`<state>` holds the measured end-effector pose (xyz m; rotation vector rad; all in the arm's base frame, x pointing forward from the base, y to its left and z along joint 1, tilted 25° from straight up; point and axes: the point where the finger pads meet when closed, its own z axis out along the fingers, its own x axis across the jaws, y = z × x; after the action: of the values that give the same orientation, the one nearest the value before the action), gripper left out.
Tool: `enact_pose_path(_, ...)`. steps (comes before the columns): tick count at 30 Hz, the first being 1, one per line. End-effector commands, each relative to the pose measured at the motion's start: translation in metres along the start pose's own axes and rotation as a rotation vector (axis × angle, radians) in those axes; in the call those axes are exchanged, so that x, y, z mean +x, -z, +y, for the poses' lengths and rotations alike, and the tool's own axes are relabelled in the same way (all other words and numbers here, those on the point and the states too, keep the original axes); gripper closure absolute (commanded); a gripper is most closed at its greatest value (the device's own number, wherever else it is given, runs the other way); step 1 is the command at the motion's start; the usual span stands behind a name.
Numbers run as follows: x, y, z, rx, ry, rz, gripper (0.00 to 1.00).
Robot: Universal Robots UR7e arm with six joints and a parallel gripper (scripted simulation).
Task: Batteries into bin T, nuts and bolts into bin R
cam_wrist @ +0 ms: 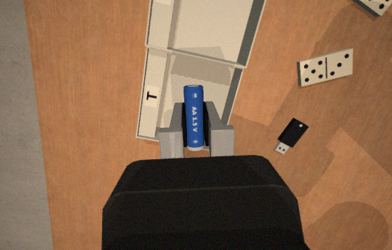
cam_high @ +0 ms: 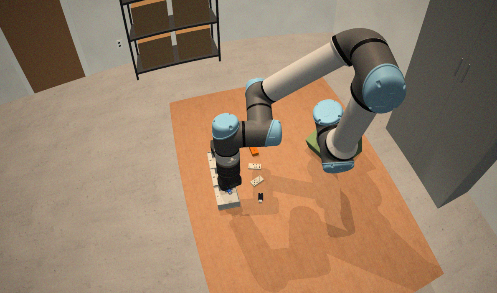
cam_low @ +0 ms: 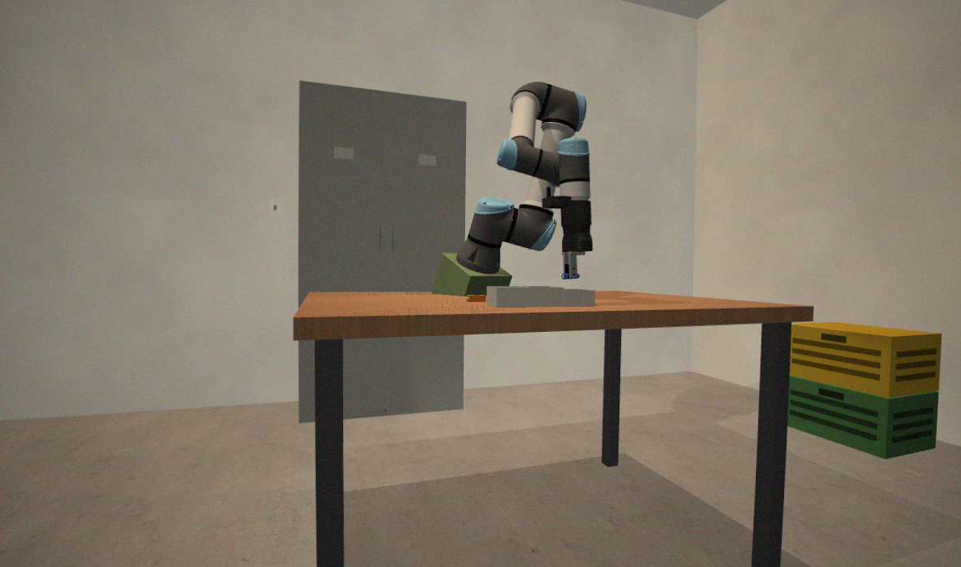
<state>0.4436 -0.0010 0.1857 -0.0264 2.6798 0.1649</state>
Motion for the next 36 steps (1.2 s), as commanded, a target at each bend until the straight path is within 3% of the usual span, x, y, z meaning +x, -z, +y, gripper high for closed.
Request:
enact_pose_path(1, -0.001, 0.001, -0.001, 0.026, -0.112, 0.006, 0.69)
enact_pose_path(6, -0.001, 0.001, -0.001, 0.05, -0.24, 0.013, 0.69)
enact_pose_path(25, -0.001, 0.001, 0.001, 0.05, -0.24, 0.013, 0.69)
enact_pose_path(36, 0.002, -0.019, 0.0, 0.049, -0.241, 0.019, 0.69)
